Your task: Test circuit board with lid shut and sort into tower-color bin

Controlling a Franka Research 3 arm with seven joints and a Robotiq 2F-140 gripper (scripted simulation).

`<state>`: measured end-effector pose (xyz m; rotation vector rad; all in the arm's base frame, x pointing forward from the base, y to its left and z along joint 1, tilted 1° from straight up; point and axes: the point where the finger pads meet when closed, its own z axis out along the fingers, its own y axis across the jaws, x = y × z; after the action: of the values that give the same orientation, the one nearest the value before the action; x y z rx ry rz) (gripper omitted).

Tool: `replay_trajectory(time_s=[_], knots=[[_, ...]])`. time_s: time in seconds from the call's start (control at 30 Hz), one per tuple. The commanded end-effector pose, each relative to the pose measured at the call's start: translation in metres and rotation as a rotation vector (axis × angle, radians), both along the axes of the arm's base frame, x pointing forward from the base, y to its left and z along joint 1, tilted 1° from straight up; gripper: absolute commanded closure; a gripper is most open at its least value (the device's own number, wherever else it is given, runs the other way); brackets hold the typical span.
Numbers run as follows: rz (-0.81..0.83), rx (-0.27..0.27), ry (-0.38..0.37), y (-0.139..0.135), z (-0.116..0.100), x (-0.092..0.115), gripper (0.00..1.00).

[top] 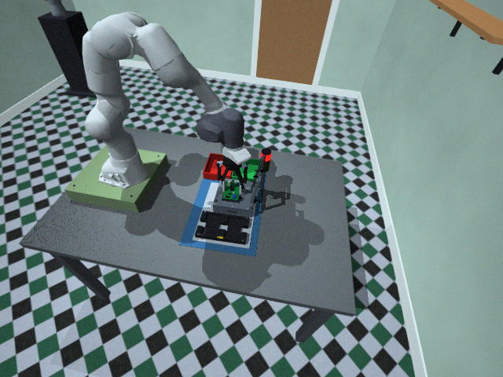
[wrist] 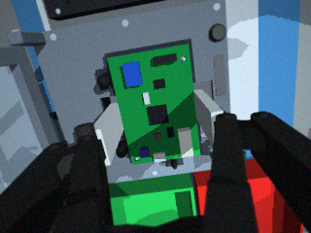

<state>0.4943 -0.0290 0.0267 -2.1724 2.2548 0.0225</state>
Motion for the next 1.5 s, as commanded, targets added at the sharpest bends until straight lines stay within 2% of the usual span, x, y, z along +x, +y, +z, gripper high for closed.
replay_trajectory(time_s=[0.0,1.47], knots=[[0.002,-0.001,0.003,-0.0016,0.0009,-0.0015,0.54],[0.002,-0.001,0.003,-0.0018,0.0108,-0.0015,0.54]])
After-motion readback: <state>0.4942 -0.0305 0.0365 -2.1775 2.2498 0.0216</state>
